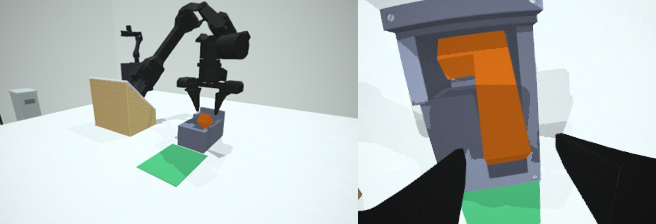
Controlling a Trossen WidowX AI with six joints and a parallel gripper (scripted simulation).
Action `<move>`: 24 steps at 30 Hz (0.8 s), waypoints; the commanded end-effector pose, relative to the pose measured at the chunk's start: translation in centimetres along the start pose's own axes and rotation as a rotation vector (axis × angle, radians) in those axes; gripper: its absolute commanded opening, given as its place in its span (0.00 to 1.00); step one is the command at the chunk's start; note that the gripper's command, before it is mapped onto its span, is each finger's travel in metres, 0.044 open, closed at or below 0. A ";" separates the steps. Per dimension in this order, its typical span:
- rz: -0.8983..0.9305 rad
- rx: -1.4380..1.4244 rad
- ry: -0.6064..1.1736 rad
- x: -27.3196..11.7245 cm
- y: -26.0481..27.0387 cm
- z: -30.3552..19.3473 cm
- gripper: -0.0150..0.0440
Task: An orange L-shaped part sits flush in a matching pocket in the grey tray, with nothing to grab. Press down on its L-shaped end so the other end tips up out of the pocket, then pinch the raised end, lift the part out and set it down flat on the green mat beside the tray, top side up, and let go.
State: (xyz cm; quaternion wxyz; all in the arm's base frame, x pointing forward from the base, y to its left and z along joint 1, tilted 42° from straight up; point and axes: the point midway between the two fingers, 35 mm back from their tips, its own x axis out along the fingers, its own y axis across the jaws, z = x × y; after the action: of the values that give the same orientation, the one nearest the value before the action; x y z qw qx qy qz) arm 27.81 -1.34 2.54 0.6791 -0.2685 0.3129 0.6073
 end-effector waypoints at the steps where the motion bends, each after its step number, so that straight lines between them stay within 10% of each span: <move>1: 0.004 0.009 -0.008 0.8 0.1 0.0 0.73; 19: 0.004 0.008 -0.010 3.3 0.2 0.1 0.73; 24: 0.001 0.000 -0.003 2.9 0.1 0.1 0.51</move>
State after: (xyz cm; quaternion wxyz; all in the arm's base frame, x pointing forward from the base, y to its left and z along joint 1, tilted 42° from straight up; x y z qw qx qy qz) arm 27.88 0.69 0.36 0.6794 -0.2667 0.3125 0.6080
